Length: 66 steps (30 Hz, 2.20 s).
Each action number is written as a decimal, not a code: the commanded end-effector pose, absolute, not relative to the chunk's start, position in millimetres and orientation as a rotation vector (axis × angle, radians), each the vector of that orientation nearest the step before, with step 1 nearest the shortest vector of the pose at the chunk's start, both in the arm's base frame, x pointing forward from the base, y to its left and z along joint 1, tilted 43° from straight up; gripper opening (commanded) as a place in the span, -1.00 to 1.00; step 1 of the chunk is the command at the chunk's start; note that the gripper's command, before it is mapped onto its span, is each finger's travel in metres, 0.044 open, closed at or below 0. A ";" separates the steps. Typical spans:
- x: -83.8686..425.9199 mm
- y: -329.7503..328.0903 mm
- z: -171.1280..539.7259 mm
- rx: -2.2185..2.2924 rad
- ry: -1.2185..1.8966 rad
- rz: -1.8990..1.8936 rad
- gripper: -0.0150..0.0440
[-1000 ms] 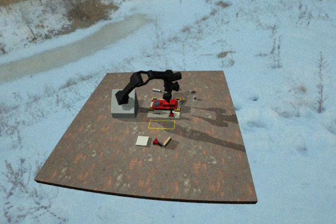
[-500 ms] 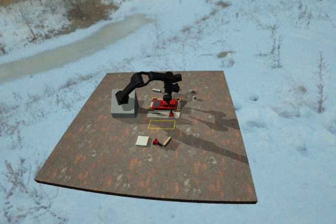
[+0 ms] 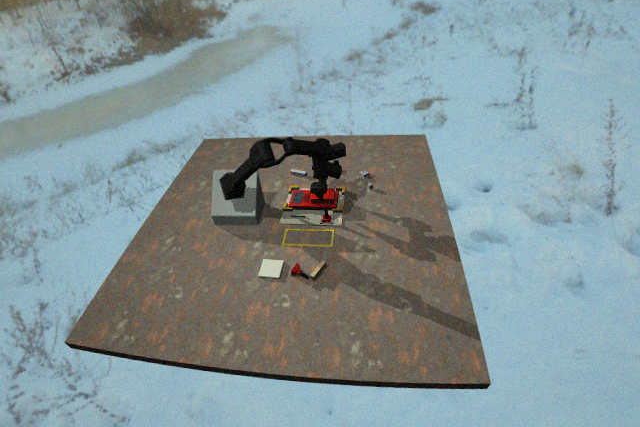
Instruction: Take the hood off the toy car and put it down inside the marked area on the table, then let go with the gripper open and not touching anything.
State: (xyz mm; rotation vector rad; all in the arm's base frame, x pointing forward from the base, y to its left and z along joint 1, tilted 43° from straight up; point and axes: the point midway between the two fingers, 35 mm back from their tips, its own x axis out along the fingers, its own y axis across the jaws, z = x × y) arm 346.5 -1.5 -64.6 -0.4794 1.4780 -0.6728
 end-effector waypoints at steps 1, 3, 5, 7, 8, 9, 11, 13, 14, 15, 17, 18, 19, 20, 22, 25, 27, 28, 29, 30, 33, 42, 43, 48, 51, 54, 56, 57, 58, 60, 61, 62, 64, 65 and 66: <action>345.3 -3.6 -66.7 -0.487 1.480 -0.673 1.00; 345.3 -4.3 -67.4 -0.487 1.480 -0.673 1.00; 345.3 -4.9 -68.2 -0.487 1.480 -0.673 1.00; 345.3 -5.6 -68.9 -0.487 1.480 -0.673 1.00; 345.3 -5.9 -69.2 -0.487 1.480 -0.673 1.00; 345.3 -6.3 -69.6 -0.487 1.480 -0.673 1.00; 345.2 -6.9 -70.3 -0.487 1.480 -0.673 1.00; 345.2 -7.6 -71.1 -0.487 1.480 -0.673 1.00; 345.2 -7.9 -71.4 -0.487 1.480 -0.673 1.00; 345.2 -8.3 -71.8 -0.487 1.480 -0.673 1.00; 345.1 -9.0 -72.5 -0.487 1.480 -0.673 1.00; 345.1 -9.3 -72.9 -0.487 1.480 -0.673 1.00; 345.1 -9.6 -73.2 -0.487 1.480 -0.673 1.00; 345.1 -10.0 -73.6 -0.487 1.480 -0.673 1.00; 345.0 -10.6 -74.3 -0.487 1.480 -0.673 1.00; 345.0 -11.6 -75.4 -0.487 1.480 -0.673 1.00; 344.9 -12.3 -76.1 -0.487 1.480 -0.673 1.00; 344.9 -12.6 -76.4 -0.487 1.480 -0.673 1.00; 344.9 -13.0 -76.8 -0.487 1.480 -0.673 1.00; 344.8 -13.3 -77.1 -0.487 1.480 -0.673 1.00; 344.7 -14.3 -78.2 -0.488 1.480 -0.673 1.00; 346.0 -12.7 -76.7 -0.480 1.478 -0.673 0.55; 346.0 -12.7 -76.7 -0.480 1.478 -0.673 0.53; 346.0 -12.7 -76.6 -0.480 1.478 -0.673 0.35; 346.1 -12.0 -76.0 -0.480 1.478 -0.673 0.08; 346.2 -10.8 -74.7 -0.480 1.478 -0.673 -0.18; 346.3 -9.9 -73.7 -0.480 1.478 -0.673 -0.36; 346.3 -9.4 -73.3 -0.480 1.478 -0.673 -0.45; 346.4 -9.0 -72.8 -0.480 1.478 -0.673 -0.49; 346.5 -8.0 -71.8 -0.480 1.478 -0.673 -0.49; 346.5 -7.6 -71.4 -0.480 1.478 -0.673 -0.49; 346.5 -7.1 -70.9 -0.480 1.478 -0.673 -0.49; 346.6 -6.2 -69.9 -0.480 1.478 -0.673 -0.49; 346.6 -5.8 -69.5 -0.480 1.478 -0.673 -0.49; 346.7 -5.3 -69.0 -0.480 1.478 -0.673 -0.49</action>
